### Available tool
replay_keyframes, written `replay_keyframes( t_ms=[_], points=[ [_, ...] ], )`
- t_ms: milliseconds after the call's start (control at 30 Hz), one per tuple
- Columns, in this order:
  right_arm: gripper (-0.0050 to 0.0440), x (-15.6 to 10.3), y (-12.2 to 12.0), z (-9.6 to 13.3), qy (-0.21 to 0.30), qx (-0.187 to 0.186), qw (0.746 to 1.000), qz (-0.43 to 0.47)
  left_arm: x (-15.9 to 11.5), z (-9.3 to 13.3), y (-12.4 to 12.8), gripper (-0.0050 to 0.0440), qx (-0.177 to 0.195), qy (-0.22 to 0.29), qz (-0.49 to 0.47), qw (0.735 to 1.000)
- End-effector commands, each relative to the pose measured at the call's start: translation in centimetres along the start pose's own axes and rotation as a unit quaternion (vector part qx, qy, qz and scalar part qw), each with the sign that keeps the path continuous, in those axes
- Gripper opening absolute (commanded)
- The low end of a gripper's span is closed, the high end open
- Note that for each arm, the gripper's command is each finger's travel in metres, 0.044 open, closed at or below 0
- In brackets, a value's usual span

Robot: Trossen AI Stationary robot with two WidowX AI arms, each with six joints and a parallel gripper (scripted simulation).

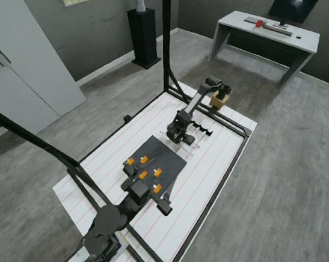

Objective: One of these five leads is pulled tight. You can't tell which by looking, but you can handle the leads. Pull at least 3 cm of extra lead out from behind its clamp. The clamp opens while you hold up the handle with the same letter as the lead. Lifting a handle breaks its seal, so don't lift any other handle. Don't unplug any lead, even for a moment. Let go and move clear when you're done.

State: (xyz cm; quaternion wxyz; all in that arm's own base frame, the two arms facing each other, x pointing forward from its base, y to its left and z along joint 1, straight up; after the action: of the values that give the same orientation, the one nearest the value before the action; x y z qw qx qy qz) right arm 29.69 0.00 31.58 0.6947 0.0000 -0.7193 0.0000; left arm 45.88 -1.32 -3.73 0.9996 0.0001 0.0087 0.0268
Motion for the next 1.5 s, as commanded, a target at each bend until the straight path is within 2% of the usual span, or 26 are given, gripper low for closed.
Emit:
replay_keyframes(
  t_ms=[0, 67, 100, 633, 667, 1200, 1233, 1467],
  points=[
    [0.044, 0.6, 0.0, 0.1, -0.008, 0.0, 1.0, 0.0, 0.4, 0.3, 0.0, 0.0209, 0.0, -0.009, 0.002, 1.0],
    [0.044, 0.6, 0.0, 0.1, -0.008, 0.0, 1.0, 0.0, 0.4, 0.3, 0.0, 0.0209, 0.0, -0.009, 0.002, 1.0],
    [0.044, 0.6, 0.0, 0.1, -0.008, 0.0, 1.0, 0.0, 0.6, 1.3, 0.0, -0.005, -0.001, -0.017, 0.0, 1.0],
    [0.044, 0.6, 0.0, 0.1, -0.008, 0.0, 1.0, 0.0, 0.6, 1.3, 0.0, -0.005, -0.001, -0.017, 0.0, 1.0],
    [0.044, 0.6, 0.0, 0.1, -0.008, 0.0, 1.0, 0.0, 0.5, 3.3, 0.0, -0.005, -0.001, -0.017, 0.0, 1.0],
    [0.044, 0.6, 0.0, 0.1, -0.008, 0.0, 1.0, 0.0, 0.5, 3.3, 0.0, -0.005, -0.001, -0.017, 0.0, 1.0],
    [0.044, 0.6, 0.0, 0.1, -0.008, 0.0, 1.0, 0.0, 0.5, 4.3, 0.0, -0.005, -0.001, -0.013, 0.0, 1.0],
    [0.044, 0.6, 0.0, 0.1, -0.008, 0.0, 1.0, 0.0, 0.5, 4.3, 0.0, -0.005, -0.001, -0.013, 0.0, 1.0]
  ],
)
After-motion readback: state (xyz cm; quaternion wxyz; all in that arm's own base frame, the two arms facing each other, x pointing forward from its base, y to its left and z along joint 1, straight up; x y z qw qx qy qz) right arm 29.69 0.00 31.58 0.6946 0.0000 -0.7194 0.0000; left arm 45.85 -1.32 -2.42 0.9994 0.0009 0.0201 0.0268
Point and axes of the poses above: on each arm, the point midway between the two fingers, 35 mm back from their tips, its own z axis back along the fingers, its own y axis across the jaws, x = y × z, the point moved 2 cm from there along z, back along the fingers
